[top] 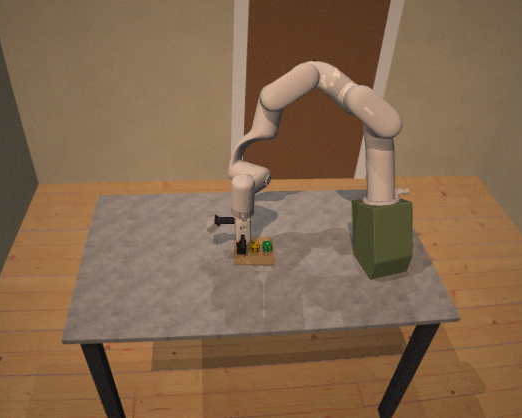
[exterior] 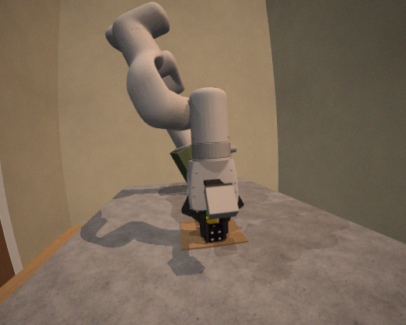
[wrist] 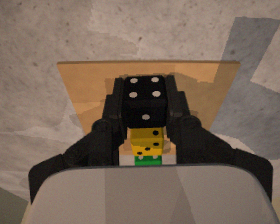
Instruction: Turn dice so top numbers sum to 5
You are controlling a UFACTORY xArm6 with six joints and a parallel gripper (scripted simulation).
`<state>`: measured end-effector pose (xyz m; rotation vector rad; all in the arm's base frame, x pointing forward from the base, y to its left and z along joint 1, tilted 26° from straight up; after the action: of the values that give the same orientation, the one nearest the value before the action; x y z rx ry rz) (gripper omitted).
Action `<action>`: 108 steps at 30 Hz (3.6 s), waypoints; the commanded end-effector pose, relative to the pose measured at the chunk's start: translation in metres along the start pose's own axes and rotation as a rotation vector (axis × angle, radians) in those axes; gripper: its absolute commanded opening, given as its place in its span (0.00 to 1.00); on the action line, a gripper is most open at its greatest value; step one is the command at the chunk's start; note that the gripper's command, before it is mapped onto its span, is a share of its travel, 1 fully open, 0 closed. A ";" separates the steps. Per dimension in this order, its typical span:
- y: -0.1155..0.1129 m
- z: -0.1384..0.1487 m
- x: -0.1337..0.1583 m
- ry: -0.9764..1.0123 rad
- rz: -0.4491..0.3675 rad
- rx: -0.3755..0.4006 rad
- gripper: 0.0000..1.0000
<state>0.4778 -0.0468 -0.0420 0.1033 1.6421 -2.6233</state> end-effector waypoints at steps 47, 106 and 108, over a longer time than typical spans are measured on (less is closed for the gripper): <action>0.000 0.000 -0.001 0.000 0.004 0.000 0.31; -0.090 0.000 -0.001 0.000 0.004 0.000 1.00; -0.090 0.000 -0.001 0.000 0.004 0.000 1.00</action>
<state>0.4708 -0.0084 0.0369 0.1020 1.6420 -2.6242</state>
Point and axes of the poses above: the point where the finger pads meet when closed, its own y axis out along the fingers, its own z axis across the jaws, x = y × z, the point moved 9 cm from there along -y, back along the fingers, and after that the axes turned 1 degree about -y, right-handed, at the moved point
